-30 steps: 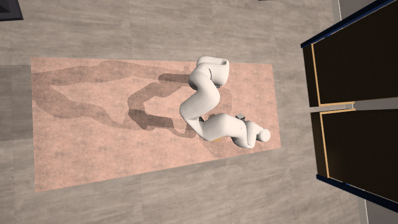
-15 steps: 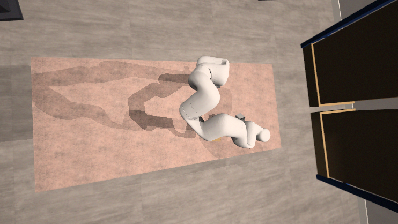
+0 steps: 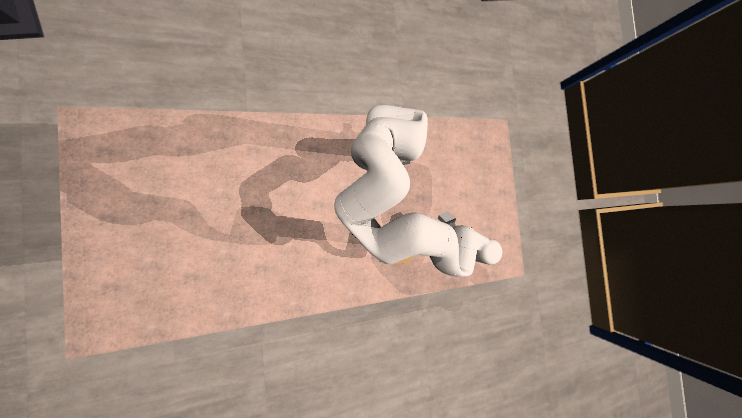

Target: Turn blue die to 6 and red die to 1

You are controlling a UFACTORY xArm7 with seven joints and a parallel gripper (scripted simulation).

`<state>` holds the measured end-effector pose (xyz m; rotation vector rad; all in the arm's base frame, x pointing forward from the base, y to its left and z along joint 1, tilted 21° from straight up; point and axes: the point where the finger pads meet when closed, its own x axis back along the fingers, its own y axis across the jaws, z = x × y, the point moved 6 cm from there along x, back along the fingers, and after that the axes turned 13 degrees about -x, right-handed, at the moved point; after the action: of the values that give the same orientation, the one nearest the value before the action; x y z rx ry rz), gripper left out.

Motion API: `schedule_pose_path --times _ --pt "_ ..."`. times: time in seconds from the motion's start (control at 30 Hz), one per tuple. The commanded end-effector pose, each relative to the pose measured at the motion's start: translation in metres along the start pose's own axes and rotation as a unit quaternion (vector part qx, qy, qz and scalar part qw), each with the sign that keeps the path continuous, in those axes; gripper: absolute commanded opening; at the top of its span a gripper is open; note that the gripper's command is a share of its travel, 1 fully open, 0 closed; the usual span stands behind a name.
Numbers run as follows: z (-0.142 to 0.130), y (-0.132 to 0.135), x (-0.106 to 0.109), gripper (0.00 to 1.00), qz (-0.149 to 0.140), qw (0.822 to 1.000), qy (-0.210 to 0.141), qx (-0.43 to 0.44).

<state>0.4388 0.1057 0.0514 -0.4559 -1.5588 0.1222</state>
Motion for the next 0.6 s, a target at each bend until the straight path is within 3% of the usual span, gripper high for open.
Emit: schedule_pose_path --times 0.0,0.57 --pt "-0.001 0.001 -0.003 0.31 -0.001 1.000 -0.002 0.000" --pt "-0.001 0.001 -0.026 0.31 -0.001 1.000 -0.002 0.000"
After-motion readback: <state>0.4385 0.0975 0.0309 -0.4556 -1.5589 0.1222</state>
